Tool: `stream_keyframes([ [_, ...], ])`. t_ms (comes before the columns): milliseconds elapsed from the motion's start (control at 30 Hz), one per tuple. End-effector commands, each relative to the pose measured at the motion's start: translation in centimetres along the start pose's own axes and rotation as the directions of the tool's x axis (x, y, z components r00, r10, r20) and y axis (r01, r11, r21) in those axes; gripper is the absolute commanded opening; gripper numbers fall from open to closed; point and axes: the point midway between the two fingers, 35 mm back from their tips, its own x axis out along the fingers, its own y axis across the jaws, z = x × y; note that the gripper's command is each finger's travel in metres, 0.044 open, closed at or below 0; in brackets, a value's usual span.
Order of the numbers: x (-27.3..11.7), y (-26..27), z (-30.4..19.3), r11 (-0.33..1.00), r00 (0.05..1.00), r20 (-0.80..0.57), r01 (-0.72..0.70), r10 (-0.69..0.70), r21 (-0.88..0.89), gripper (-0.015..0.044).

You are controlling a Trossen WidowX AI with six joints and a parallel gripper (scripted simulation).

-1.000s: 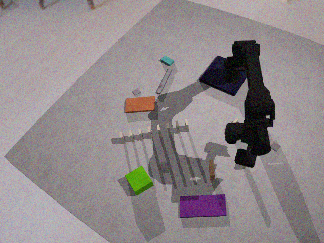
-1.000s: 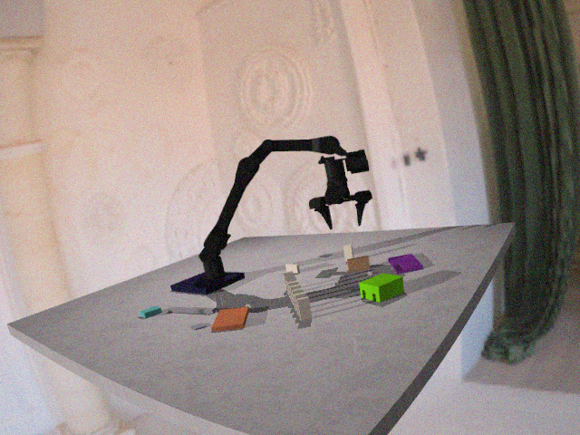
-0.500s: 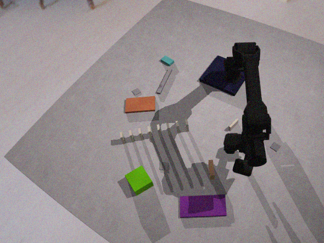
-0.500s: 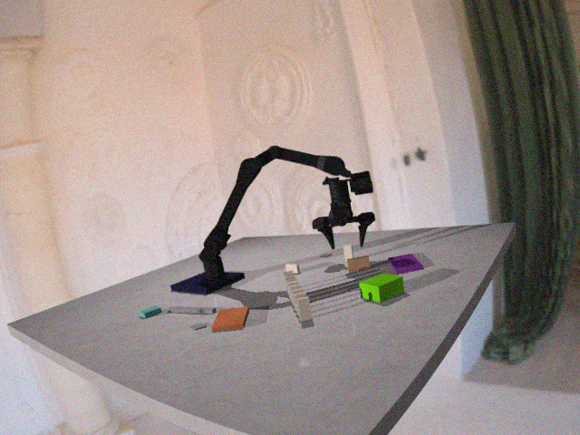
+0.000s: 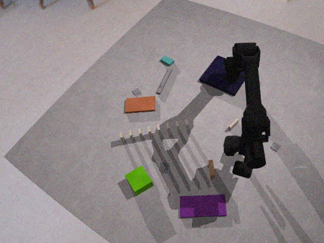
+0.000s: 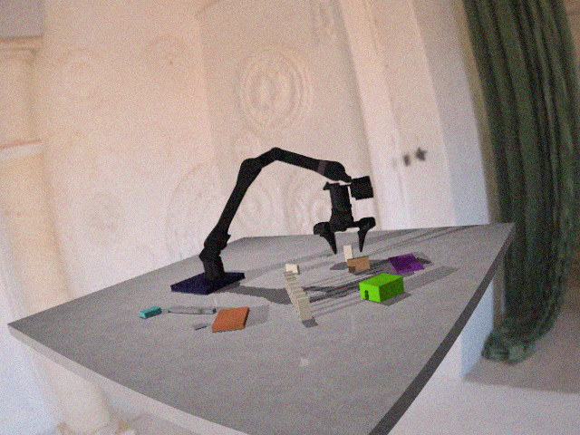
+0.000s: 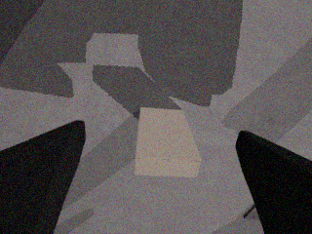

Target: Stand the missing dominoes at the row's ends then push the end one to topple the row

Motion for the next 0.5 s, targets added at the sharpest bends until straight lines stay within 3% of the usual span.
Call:
stream_keyframes([
  [0,0.14,-0.02,-0.08,1.000,1.000,-0.004,0.001,-0.001,0.006,0.0309],
  [267,0.14,-0.02,-0.08,1.000,1.000,-0.004,0.001,-0.001,0.006,0.0107],
  [467,0.14,-0.02,-0.08,1.000,1.000,-0.004,0.001,-0.001,0.006,0.0107],
])
